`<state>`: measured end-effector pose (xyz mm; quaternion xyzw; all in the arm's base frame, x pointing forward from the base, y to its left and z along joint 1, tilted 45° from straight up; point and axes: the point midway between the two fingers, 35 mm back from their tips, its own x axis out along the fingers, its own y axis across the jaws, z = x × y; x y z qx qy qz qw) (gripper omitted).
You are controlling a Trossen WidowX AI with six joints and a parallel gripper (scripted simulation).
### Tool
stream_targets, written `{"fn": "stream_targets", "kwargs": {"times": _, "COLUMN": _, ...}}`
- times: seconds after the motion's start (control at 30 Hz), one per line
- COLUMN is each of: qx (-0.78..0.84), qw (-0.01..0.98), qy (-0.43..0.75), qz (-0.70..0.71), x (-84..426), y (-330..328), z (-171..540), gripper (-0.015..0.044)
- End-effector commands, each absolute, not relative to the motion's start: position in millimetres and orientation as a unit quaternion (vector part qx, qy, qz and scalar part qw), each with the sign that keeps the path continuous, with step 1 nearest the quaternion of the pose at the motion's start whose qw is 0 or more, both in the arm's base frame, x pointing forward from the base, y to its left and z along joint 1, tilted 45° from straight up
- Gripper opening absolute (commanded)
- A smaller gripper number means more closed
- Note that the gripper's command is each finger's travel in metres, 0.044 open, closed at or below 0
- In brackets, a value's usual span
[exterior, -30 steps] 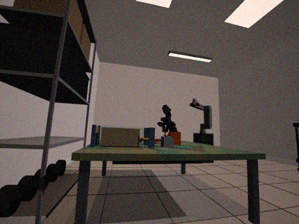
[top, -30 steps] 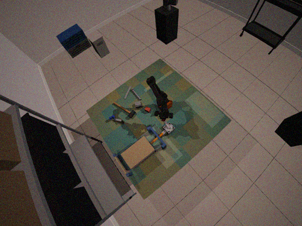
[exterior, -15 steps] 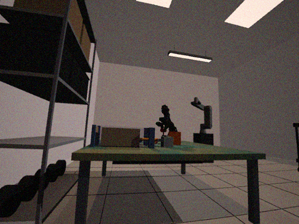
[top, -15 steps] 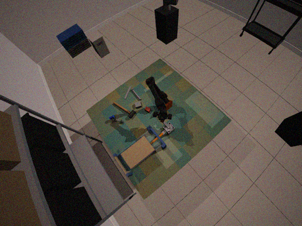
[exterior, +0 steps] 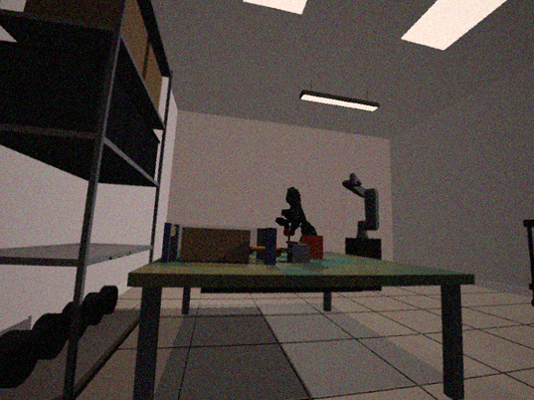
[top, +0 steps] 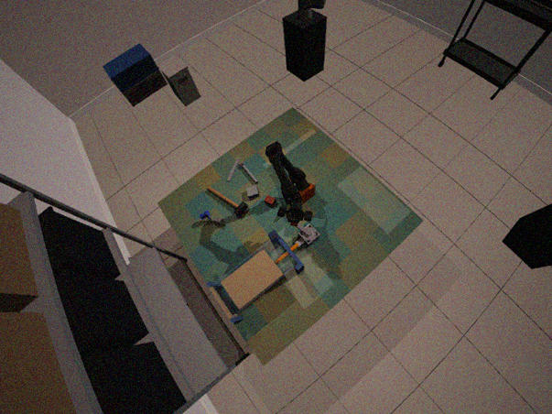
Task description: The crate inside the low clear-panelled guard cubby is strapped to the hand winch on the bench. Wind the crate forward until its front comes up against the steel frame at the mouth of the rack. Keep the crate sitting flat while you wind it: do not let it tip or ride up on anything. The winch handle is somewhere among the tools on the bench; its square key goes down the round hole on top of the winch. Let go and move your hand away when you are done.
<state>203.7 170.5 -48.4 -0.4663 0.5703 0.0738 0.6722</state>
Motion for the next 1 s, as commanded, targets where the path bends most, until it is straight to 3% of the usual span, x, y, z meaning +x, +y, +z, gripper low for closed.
{"fn": "stream_targets", "kwargs": {"times": 0.0, "qx": -0.466, "qw": 0.675, "qy": 0.568, "qz": 0.068, "x": 212, "y": 170, "z": -52, "gripper": 0.0}}
{"fn": "stream_targets", "kwargs": {"times": 0.97, "qx": -0.466, "qw": 0.676, "qy": 0.567, "qz": 0.068, "x": 239, "y": 180, "z": -60, "gripper": 0.0}}
